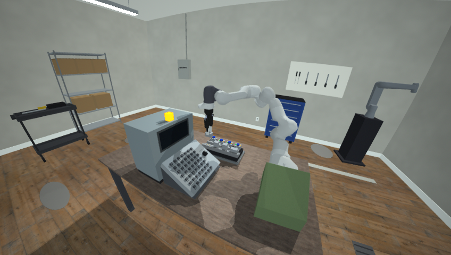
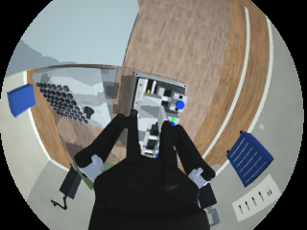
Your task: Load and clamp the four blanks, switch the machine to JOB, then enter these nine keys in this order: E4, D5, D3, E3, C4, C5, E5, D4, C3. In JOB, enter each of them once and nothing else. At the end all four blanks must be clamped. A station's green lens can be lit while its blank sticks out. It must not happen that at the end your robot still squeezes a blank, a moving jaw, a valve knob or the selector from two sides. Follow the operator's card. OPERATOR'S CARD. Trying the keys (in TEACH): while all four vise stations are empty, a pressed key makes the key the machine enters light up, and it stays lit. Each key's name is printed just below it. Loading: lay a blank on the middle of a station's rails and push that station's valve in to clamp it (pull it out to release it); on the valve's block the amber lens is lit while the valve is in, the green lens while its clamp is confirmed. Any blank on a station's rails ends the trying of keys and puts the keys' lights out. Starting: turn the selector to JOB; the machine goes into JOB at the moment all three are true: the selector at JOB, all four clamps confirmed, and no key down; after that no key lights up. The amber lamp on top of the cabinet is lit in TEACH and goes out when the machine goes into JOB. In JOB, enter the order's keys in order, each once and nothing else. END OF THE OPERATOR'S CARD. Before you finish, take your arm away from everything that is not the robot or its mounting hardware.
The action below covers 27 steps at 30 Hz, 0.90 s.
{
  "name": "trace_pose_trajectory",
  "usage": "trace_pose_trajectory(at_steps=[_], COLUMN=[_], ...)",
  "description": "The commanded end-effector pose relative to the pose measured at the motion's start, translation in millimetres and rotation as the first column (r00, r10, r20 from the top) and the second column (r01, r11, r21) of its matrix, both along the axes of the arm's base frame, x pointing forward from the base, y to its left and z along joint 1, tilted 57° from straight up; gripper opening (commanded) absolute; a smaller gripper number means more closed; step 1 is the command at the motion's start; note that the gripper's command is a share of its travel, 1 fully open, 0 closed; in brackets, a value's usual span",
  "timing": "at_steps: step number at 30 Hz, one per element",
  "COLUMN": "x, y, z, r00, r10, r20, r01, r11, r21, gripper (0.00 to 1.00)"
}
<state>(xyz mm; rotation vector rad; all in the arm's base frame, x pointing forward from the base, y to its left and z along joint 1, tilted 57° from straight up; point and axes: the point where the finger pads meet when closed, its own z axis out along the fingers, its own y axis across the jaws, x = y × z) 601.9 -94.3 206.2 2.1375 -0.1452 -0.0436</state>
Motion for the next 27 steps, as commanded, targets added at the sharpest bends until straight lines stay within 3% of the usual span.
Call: trace_pose_trajectory(at_steps=[1,27], x=[2.2,4.6], y=[4.2,7.1], z=[-0.6,-0.1], r00=[1.0,1.0], r10=[-0.001,-0.002], r20=[0.01,0.012], r01=[0.001,0.002], r11=[1.0,1.0], r21=[0.005,0.004], gripper=[0.0,0.0])
